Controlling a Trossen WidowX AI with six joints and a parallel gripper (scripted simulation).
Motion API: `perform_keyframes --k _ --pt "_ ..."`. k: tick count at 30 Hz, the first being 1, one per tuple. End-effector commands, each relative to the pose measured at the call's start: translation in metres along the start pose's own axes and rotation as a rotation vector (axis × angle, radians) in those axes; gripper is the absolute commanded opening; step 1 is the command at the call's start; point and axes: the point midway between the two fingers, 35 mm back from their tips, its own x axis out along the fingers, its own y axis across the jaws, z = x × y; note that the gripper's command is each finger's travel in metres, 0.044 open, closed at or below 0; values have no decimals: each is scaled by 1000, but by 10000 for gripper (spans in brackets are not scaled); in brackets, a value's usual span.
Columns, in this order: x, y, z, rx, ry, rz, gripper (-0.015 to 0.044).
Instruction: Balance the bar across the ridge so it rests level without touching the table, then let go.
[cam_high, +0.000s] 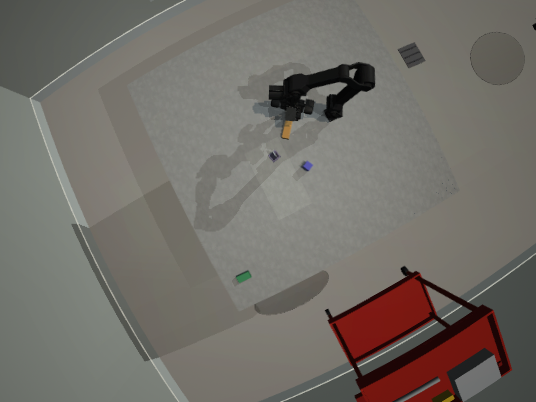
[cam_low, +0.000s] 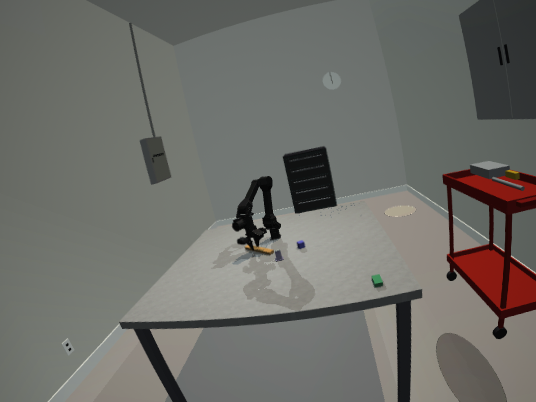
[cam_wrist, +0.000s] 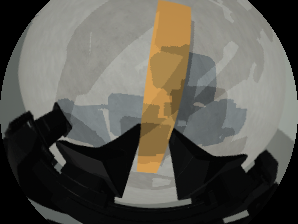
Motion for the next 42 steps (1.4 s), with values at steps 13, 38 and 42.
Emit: perform_keyframes --k 13,38,42 --pt "-43 -8 1 3 -2 -17 0" --pt "-98 -2 2 13 0 -17 0" --pt "-100 -8 11 54 -1 -18 0"
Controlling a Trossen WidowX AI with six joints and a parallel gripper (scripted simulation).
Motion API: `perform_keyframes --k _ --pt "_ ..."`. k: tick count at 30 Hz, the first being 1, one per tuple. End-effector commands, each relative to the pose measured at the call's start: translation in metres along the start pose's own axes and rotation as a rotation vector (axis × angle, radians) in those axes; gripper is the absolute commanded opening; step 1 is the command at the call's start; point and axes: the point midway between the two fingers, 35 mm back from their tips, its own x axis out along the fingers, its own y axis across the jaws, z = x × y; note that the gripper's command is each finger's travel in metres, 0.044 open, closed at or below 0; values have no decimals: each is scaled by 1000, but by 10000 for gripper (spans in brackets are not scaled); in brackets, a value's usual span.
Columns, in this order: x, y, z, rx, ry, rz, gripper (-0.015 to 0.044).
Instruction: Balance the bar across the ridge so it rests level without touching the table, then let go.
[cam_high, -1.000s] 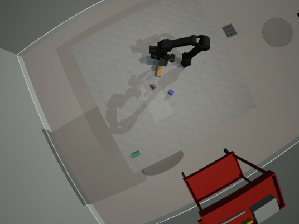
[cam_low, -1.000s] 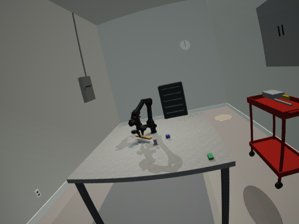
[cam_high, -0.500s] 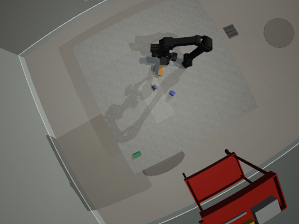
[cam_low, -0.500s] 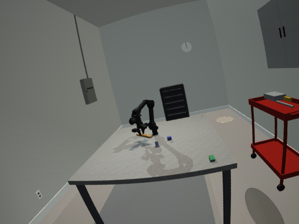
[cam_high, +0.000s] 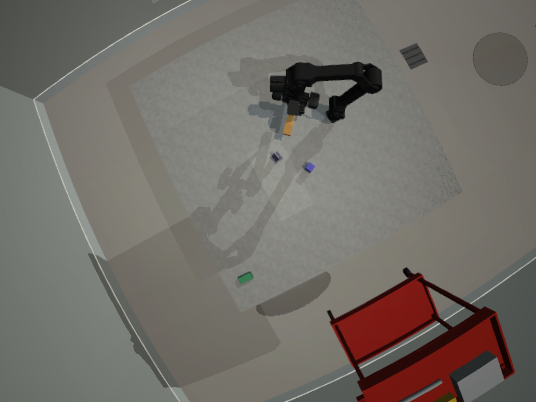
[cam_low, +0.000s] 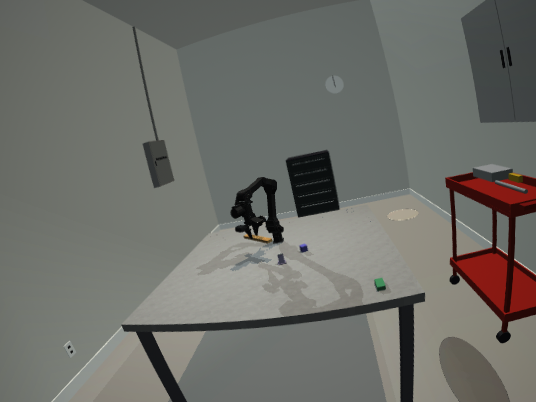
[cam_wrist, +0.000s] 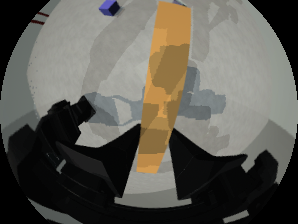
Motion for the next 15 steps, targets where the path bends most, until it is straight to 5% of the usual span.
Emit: perform_keyframes --k 1,15 --pt "-5 -7 10 39 -1 -8 0" --pt "-10 -23 50 190 -5 -9 0"
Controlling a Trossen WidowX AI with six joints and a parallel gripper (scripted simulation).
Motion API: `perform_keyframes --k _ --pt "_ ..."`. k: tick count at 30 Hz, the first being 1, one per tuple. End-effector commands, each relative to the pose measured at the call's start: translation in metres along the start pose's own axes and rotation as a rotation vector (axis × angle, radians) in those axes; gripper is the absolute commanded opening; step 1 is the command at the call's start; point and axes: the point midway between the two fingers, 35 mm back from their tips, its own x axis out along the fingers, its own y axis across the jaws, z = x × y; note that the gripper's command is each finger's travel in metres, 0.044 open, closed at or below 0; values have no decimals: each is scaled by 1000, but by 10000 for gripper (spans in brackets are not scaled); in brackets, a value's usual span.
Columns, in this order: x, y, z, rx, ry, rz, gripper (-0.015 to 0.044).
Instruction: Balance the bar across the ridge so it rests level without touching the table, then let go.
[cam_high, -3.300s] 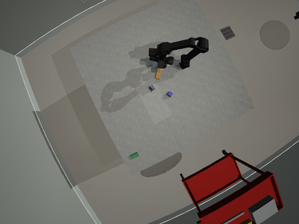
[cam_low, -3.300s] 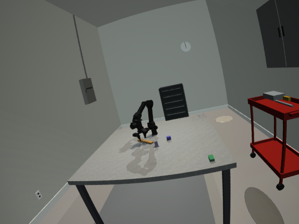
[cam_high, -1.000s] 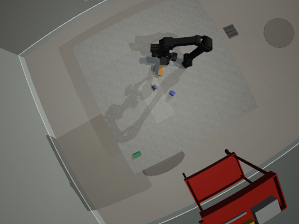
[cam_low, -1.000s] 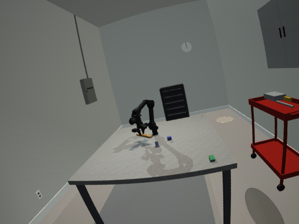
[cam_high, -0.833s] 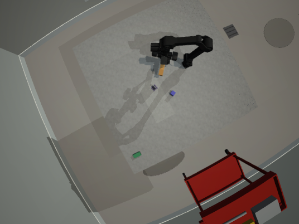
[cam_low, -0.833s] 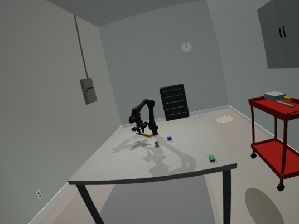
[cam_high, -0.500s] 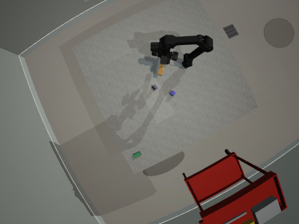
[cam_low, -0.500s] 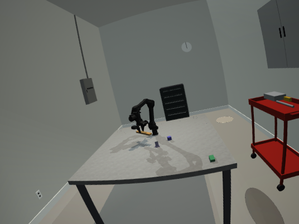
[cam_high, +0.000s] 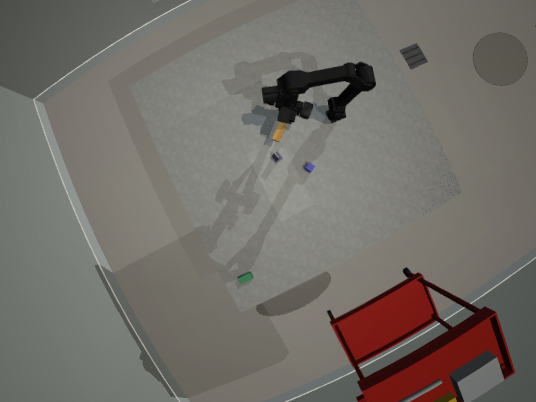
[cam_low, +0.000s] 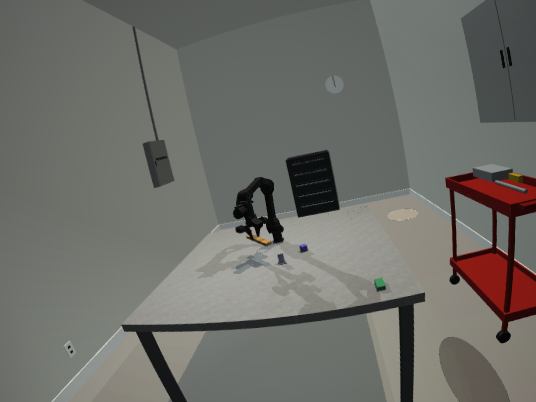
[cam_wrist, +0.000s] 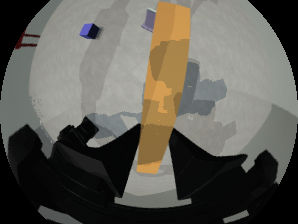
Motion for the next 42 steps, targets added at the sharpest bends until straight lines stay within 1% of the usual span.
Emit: perform_keyframes --k 1,22,42 --pt "-4 -4 15 51 -4 -9 0" --pt "-5 1 87 274 -10 -7 0" --pt "-1 30 154 469 -15 -3 0"
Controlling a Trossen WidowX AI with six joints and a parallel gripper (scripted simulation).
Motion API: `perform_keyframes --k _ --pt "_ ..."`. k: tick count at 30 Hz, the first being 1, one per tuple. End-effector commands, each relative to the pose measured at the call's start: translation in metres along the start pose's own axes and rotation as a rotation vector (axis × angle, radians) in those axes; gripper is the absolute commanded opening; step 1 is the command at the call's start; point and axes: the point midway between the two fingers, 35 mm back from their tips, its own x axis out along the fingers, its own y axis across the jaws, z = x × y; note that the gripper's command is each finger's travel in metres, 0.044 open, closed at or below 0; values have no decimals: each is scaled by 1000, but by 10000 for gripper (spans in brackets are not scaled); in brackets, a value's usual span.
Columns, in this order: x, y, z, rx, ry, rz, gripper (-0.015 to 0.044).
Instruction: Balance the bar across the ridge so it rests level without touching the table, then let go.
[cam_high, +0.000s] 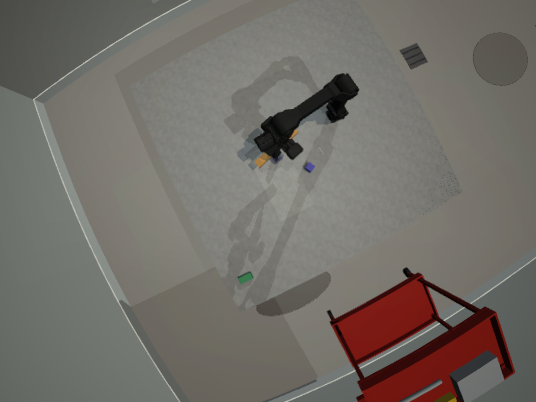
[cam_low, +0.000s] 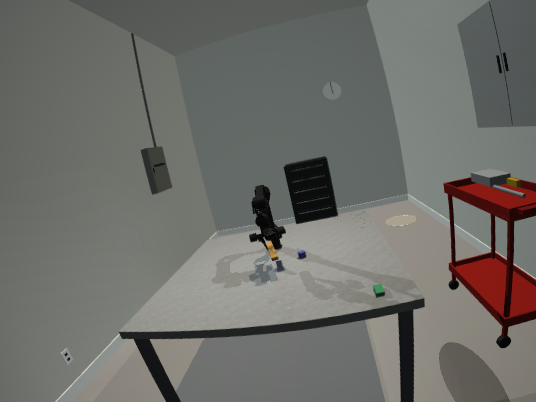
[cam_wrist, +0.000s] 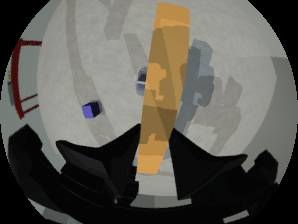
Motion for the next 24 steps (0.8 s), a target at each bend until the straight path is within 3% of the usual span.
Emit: perform_keyframes --k 1,24 --pt "-2 13 11 43 -13 -3 0" --pt "25 22 17 62 -14 -2 0"
